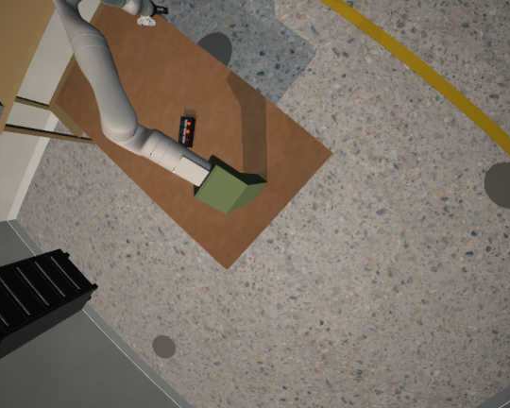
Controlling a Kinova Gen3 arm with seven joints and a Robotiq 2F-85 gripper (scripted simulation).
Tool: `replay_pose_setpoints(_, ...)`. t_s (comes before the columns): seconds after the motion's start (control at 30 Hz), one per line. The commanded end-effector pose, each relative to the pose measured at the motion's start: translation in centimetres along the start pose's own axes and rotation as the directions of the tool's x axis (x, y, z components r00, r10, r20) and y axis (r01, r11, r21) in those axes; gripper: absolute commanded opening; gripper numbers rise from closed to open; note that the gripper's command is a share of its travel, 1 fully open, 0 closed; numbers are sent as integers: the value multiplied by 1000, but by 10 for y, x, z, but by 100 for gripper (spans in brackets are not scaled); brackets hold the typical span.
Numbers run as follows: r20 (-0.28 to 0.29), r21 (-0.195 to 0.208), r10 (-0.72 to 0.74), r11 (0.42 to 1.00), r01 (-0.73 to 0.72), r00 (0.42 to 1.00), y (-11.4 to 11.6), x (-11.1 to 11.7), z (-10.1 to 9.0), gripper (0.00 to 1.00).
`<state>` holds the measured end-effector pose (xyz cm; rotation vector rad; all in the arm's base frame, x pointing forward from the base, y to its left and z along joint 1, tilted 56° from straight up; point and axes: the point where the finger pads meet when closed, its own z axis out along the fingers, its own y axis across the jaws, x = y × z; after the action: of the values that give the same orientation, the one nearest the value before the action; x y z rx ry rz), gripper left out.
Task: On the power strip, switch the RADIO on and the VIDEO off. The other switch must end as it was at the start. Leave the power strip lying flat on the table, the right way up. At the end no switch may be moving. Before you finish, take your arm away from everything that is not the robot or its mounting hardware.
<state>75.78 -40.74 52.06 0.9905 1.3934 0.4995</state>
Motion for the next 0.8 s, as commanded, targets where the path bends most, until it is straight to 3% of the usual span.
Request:
replay_pose_setpoints(0.0,2,-1,-1,1000,1,1000,1,-2,-1,100)
replay_pose_setpoints(0.77,-1,3,6,1000,-6,1000,-1,2,-2,100)
